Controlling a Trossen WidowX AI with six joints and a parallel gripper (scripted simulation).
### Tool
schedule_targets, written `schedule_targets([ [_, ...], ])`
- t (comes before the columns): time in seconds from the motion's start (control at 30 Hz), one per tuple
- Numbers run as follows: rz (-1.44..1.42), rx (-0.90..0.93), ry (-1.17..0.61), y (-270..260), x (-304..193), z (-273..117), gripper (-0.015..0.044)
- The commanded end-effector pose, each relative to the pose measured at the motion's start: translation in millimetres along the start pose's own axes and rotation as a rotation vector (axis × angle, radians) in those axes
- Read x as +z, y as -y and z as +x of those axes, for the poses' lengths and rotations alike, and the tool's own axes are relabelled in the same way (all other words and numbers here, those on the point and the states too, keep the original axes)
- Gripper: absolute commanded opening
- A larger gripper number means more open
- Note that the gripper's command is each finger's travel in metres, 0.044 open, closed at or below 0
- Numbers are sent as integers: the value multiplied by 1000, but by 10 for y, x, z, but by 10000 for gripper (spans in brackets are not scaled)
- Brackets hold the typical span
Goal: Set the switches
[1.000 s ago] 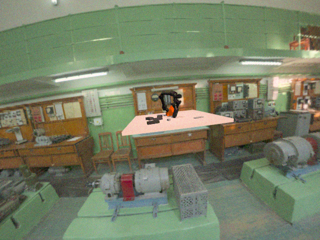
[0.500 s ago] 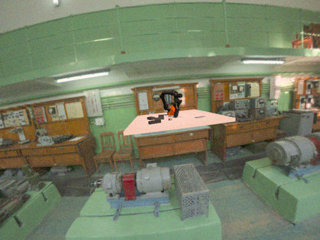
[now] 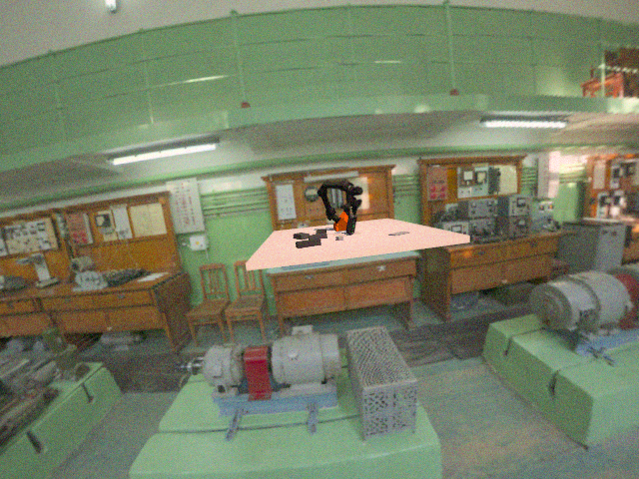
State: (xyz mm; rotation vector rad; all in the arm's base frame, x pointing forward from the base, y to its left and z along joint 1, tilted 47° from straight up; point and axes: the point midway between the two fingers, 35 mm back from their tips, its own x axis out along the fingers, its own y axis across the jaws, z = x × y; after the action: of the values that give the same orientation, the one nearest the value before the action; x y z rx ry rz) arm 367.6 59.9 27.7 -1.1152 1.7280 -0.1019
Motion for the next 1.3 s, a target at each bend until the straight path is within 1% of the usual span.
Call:
schedule_targets([
  [0.0,-3,8,-24,-13,-48,70,336],
  [0.57,-2,8,-24,-12,-24,63,338],
  [1.27,-3,8,-24,-8,-239,-12,337],
])
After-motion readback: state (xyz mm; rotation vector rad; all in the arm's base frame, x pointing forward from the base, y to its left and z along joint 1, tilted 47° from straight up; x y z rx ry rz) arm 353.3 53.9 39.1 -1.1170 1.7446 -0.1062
